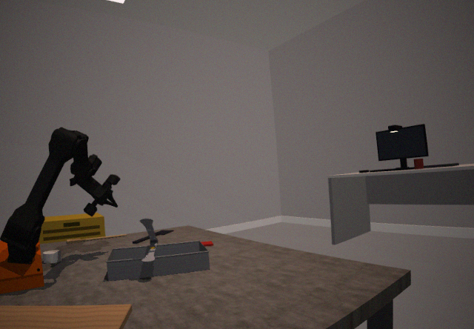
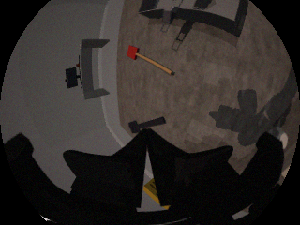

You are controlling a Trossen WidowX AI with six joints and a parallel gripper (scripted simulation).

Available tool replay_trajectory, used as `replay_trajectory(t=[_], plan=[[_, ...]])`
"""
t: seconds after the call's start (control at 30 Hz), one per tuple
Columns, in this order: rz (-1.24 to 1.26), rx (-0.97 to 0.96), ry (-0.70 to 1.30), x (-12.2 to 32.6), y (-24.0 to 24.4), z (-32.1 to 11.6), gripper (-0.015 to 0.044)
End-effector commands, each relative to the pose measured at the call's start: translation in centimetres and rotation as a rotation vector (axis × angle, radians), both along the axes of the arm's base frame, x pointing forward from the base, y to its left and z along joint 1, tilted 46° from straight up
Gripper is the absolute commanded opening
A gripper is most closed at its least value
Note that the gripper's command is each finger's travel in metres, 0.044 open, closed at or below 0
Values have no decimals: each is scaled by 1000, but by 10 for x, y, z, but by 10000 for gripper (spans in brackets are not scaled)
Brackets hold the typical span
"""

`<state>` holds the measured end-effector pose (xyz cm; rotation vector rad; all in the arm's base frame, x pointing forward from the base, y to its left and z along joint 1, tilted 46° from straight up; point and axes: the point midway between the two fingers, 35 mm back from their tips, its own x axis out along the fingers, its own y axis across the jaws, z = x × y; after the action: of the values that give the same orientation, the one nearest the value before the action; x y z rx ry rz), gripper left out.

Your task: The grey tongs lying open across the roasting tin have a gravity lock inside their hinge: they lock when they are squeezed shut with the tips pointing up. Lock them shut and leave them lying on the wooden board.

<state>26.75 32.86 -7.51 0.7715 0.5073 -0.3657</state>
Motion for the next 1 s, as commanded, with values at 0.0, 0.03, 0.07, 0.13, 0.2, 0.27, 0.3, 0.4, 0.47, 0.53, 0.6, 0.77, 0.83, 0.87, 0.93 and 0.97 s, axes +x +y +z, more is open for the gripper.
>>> replay_trajectory(t=[0.0, 0.03, 0.07, 0.13, 0.2, 0.27, 0.3, 0.4, 0.47, 0.53, 0.6, 0.77, 0.83, 0.87, 0.93, 0.97], plan=[[-241, 10, 95, 41, -45, 34, -150], [-271, 10, 105, 45, -52, 39, -150], [-302, 9, 115, 48, -59, 44, -150], [-364, 8, 134, 55, -72, 53, -150], [-426, 7, 153, 60, -86, 63, -150], [-489, 6, 170, 65, -101, 74, -150], [-520, 5, 179, 67, -108, 79, -150], [-616, 3, 203, 71, -131, 96, -150], [-680, 0, 220, 72, -146, 108, -150], [-743, -2, 235, 72, -162, 121, -150], [-811, -4, 248, 72, -178, 134, -150], [-972, -11, 276, 65, -215, 166, -150], [-980, -12, 277, 65, -216, 168, -150], [-980, -12, 277, 65, -216, 168, -150], [-980, -12, 277, 65, -216, 168, -150], [-980, -12, 277, 65, -216, 168, -150]])
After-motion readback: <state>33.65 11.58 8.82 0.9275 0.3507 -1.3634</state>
